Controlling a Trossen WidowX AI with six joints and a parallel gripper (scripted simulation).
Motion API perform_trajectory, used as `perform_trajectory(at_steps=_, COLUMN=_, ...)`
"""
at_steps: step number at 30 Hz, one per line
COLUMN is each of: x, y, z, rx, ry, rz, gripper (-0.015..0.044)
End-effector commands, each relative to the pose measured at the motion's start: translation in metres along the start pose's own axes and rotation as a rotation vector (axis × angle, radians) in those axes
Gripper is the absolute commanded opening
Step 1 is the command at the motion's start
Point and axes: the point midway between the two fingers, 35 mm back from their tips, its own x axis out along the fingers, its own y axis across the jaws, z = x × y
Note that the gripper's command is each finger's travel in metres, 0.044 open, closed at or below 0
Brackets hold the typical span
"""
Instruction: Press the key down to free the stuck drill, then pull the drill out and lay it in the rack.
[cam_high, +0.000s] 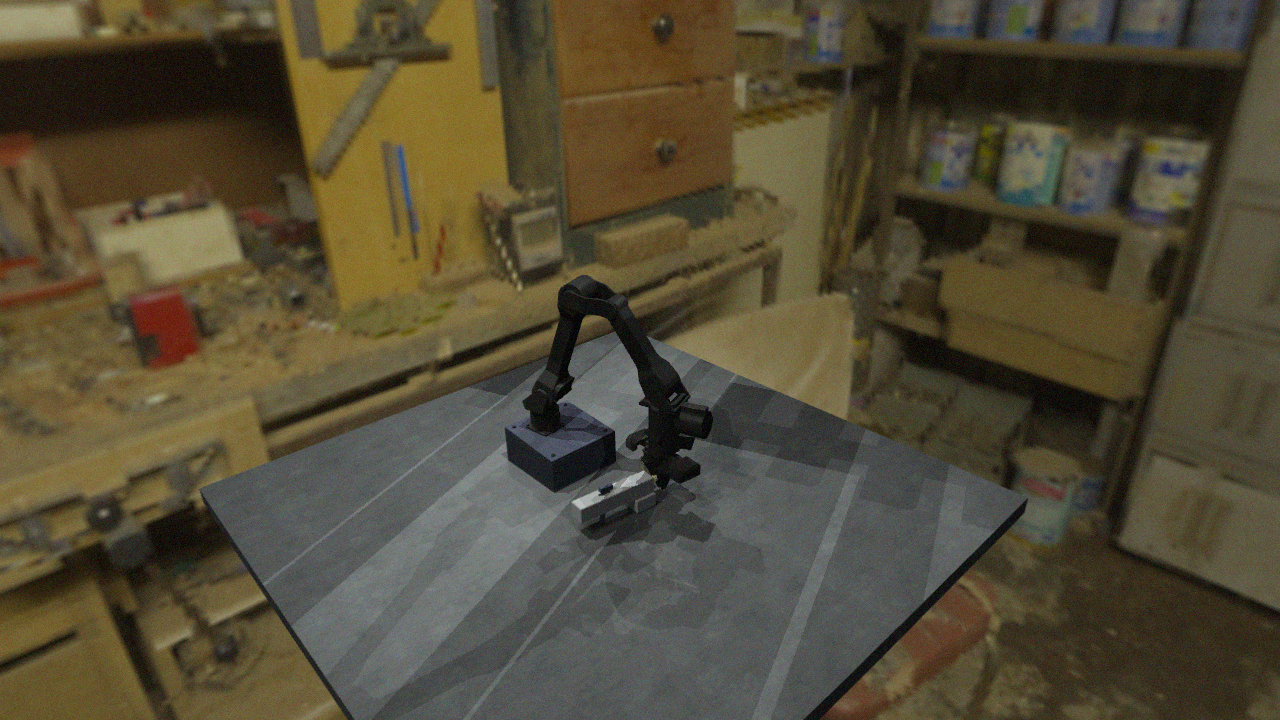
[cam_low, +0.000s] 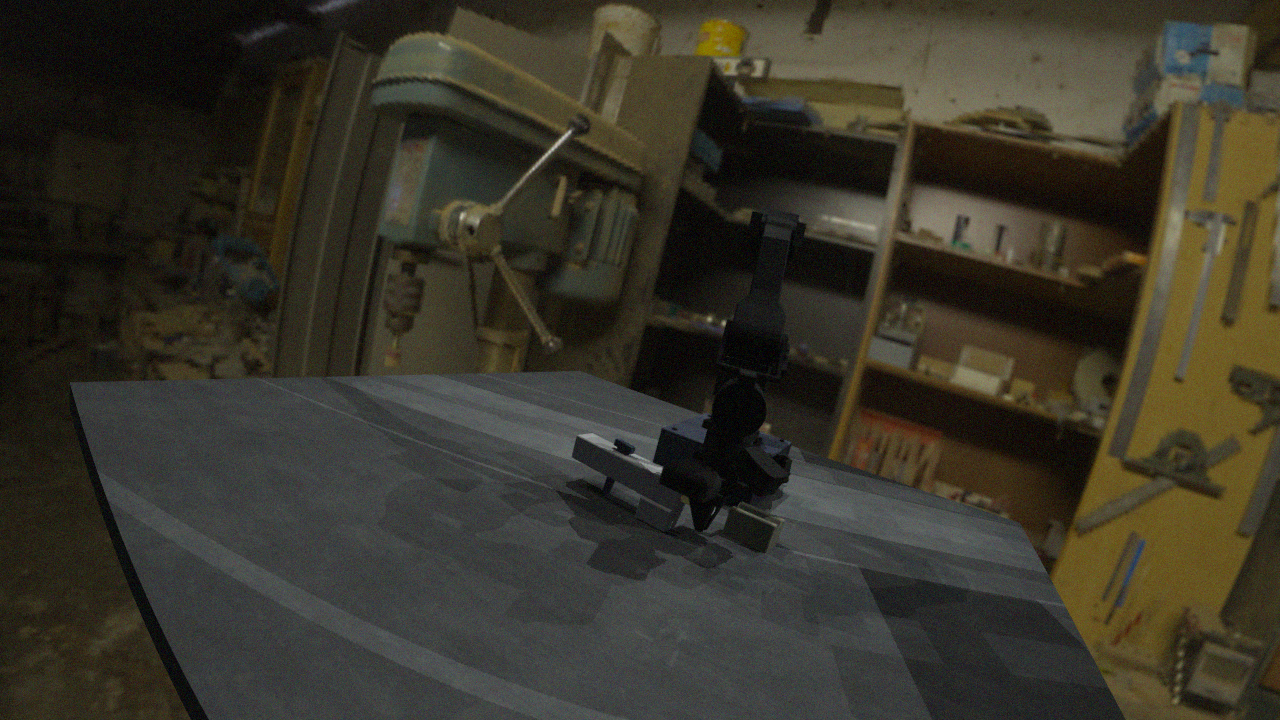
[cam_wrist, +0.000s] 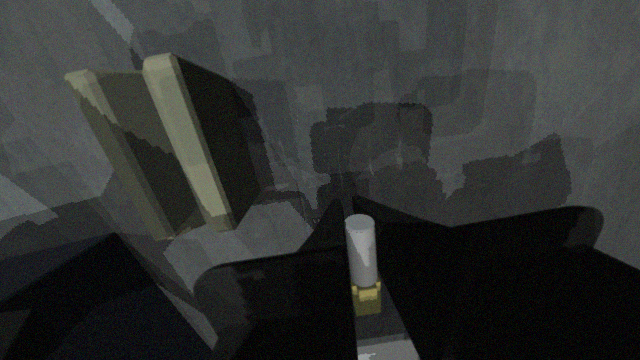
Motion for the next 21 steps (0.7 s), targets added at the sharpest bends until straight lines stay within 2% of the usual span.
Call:
perform_trajectory(at_steps=1, x=-0.002, y=-0.003, z=0.006, rx=0.003, ry=-0.006, rz=-0.005, gripper=0.0000)
perform_trajectory(at_steps=21, x=-0.003, y=-0.005, z=0.035, rx=0.003, ry=-0.008, rz=-0.005, gripper=0.0000)
